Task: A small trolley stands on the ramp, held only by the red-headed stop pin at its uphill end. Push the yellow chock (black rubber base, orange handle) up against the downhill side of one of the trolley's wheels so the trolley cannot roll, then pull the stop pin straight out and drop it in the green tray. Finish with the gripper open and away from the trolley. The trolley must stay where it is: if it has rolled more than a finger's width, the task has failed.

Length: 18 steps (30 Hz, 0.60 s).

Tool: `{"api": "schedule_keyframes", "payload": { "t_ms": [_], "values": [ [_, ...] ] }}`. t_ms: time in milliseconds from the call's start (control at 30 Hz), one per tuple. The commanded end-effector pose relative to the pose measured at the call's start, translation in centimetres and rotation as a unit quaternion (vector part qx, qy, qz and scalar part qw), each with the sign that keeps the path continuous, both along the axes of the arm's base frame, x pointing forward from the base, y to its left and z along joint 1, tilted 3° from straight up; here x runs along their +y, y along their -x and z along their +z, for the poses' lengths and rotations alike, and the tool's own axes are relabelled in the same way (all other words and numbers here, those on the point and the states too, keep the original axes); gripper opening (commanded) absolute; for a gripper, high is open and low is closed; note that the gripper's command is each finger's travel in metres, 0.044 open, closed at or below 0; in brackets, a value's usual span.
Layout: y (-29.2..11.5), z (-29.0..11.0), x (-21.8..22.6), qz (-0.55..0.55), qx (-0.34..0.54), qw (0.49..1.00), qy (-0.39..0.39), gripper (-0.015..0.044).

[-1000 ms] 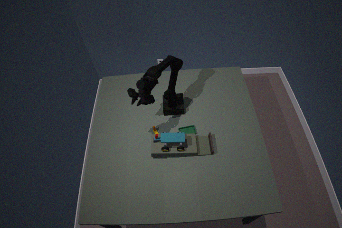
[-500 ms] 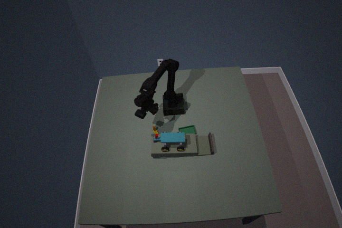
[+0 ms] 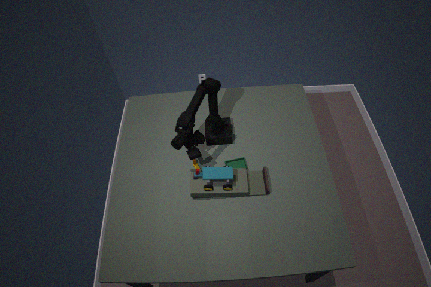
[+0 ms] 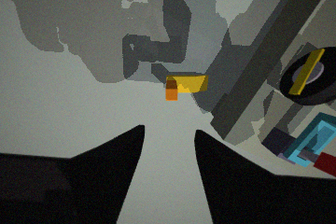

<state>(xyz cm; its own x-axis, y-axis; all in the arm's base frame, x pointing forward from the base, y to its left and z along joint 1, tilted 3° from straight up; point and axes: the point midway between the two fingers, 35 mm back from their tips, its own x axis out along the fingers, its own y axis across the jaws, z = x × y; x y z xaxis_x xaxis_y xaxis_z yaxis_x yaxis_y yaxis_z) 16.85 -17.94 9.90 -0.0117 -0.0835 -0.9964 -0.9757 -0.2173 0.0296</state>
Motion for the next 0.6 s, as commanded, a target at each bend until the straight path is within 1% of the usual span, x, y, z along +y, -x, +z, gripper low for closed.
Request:
{"api": "schedule_keyframes", "payload": {
  "t_ms": [0, 233, 567],
  "values": [
    [0.1, -0.9, 0.7, 0.045, 0.009, 0.999, -0.025, 0.0190],
    [0.1, -1.0, 0.7, 0.045, 0.009, 0.999, -0.025, 0.0190],
    [0.1, -4.0, 0.4, 0.045, 0.009, 0.999, -0.025, 0.0190]
  ]
}}
